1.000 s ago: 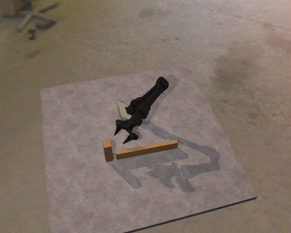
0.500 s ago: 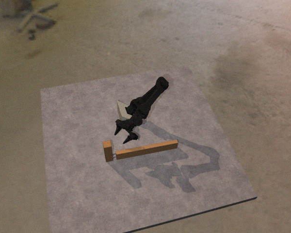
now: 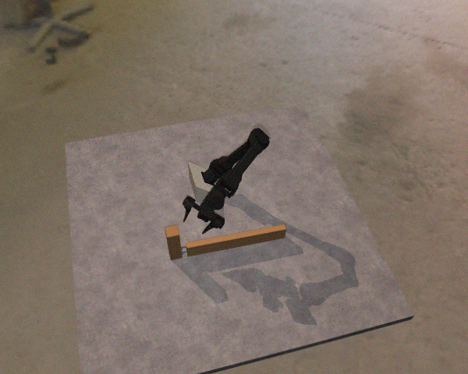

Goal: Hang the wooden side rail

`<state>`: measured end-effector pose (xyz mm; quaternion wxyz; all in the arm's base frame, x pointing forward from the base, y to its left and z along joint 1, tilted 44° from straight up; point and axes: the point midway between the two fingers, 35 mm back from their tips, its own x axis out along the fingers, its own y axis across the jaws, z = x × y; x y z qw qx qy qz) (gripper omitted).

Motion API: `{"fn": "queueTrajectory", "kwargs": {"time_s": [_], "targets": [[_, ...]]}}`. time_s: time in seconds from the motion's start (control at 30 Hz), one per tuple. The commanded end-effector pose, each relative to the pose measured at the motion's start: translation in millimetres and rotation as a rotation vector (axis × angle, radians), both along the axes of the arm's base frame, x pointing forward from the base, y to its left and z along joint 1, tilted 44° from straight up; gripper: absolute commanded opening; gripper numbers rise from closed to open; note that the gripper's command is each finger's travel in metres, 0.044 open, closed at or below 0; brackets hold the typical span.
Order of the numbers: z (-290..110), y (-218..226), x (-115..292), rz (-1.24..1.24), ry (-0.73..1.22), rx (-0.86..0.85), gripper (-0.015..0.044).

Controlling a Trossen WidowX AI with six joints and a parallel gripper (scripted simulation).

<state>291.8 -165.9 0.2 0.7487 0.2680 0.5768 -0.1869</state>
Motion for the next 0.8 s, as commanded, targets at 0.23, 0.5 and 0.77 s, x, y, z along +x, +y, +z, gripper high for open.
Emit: {"fn": "queueTrajectory", "kwargs": {"time_s": [0.23, 0.5, 0.77], "targets": [[6.4, 1.4, 20.7, 0.746, -0.010, 0.061, 0.0440], [14.5, 3.2, 33.5, 1.258, -0.150, 0.116, 0.0440], [25.3, 4.9, 45.0, 1.713, -0.405, 0.134, 0.0440]]}}
